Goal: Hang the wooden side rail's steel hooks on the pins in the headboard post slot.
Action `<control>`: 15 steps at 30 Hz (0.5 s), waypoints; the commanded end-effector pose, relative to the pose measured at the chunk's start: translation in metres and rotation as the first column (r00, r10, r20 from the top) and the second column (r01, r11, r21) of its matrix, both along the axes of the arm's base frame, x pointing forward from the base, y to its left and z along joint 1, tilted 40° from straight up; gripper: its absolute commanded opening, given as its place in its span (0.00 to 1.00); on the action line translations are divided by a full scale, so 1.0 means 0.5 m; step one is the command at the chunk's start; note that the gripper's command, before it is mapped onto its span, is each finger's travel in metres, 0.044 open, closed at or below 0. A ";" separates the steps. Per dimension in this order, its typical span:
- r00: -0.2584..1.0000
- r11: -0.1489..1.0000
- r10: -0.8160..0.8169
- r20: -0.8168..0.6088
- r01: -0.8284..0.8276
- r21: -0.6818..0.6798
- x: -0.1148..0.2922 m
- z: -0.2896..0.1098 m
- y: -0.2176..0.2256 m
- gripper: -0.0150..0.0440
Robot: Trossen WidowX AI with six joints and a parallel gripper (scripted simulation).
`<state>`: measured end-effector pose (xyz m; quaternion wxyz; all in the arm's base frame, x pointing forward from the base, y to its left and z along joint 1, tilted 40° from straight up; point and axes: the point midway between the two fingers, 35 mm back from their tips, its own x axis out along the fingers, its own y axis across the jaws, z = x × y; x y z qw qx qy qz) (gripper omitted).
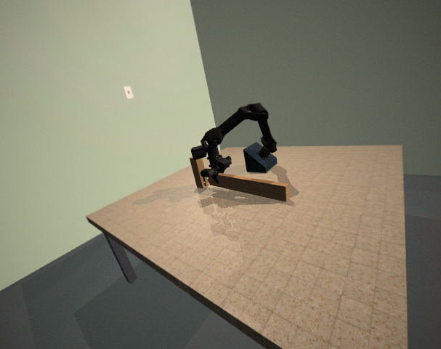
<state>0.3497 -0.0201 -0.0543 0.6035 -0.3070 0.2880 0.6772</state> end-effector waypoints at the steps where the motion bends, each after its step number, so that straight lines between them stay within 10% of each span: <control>1: 1.000 1.000 -0.005 0.014 0.005 -0.005 0.008 0.004 -0.011 0.25; 15: 1.000 1.000 -0.005 0.014 0.005 -0.005 0.010 0.004 -0.013 0.25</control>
